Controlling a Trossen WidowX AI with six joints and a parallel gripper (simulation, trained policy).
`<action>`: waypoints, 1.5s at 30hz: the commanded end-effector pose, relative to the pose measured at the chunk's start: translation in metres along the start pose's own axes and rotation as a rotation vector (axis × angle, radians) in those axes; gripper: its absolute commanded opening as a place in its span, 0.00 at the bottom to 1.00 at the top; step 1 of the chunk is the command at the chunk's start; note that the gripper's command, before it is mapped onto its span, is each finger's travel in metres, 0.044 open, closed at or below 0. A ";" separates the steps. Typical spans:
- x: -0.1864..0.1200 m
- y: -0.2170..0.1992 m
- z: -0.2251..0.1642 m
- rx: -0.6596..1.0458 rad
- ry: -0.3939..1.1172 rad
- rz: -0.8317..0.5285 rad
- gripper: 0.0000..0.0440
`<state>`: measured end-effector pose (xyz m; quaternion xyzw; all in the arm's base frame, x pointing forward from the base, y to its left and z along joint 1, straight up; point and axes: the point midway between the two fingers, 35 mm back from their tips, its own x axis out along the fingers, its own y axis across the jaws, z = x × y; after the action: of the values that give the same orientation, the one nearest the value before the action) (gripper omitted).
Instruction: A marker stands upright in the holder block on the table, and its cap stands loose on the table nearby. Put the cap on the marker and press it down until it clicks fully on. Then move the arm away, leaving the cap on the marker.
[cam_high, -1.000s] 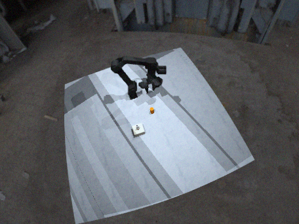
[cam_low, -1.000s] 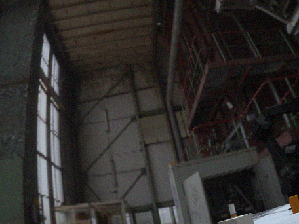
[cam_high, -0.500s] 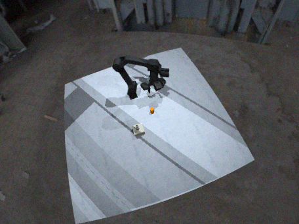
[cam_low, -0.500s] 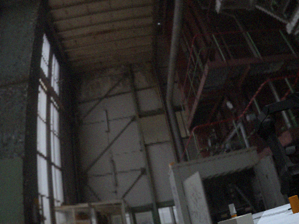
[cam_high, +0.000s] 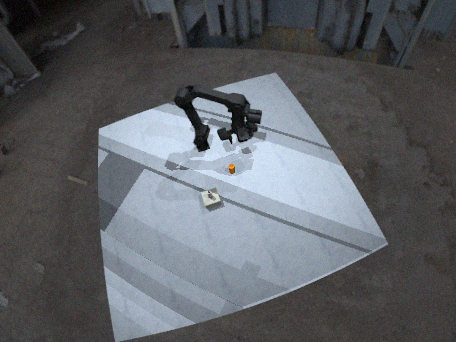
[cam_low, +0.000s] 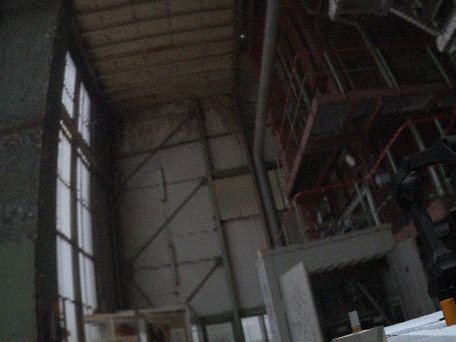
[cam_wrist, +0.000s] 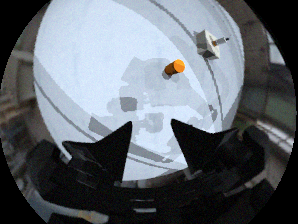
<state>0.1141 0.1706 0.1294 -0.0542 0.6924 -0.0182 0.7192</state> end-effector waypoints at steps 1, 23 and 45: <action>-0.001 0.004 0.007 0.026 0.018 0.022 0.67; -0.003 0.005 0.050 0.191 0.065 0.097 0.71; 0.006 -0.018 0.091 0.311 0.087 0.099 0.71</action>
<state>0.2000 0.1584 0.1293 0.0889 0.7121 -0.0911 0.6905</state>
